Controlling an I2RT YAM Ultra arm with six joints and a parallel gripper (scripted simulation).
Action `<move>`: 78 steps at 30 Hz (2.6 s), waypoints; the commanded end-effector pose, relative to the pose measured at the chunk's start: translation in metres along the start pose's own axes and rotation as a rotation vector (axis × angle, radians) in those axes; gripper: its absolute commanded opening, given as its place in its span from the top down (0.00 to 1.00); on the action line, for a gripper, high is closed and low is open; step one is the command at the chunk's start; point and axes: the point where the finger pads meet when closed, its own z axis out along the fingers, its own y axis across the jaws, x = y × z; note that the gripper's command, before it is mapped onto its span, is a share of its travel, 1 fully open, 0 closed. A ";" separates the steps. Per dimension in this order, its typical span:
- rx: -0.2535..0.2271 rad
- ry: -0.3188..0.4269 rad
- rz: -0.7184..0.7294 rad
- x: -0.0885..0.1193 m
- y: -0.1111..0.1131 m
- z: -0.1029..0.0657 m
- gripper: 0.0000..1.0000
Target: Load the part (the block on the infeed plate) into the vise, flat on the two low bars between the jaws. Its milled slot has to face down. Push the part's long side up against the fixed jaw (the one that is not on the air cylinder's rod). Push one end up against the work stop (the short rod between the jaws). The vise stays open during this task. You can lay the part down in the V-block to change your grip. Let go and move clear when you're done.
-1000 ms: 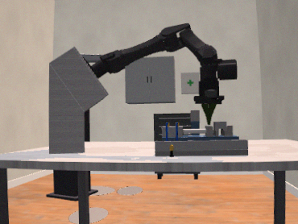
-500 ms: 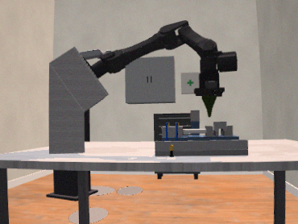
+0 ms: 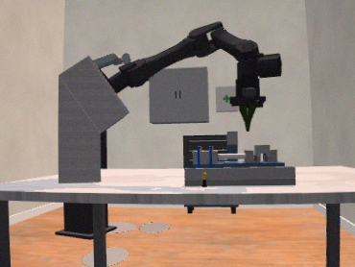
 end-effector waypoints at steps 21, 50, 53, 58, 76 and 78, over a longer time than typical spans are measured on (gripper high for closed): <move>-0.044 -0.036 -0.031 -0.002 0.017 -0.031 1.00; -0.010 -0.031 -0.954 -0.033 0.030 -0.022 1.00; -0.009 -0.032 -1.042 -0.035 0.032 -0.022 1.00; -0.007 -0.033 -1.171 -0.039 0.034 -0.022 1.00; 0.000 -0.036 -1.573 -0.048 0.041 -0.022 1.00; -0.004 -0.046 -1.583 -0.045 0.045 -0.027 1.00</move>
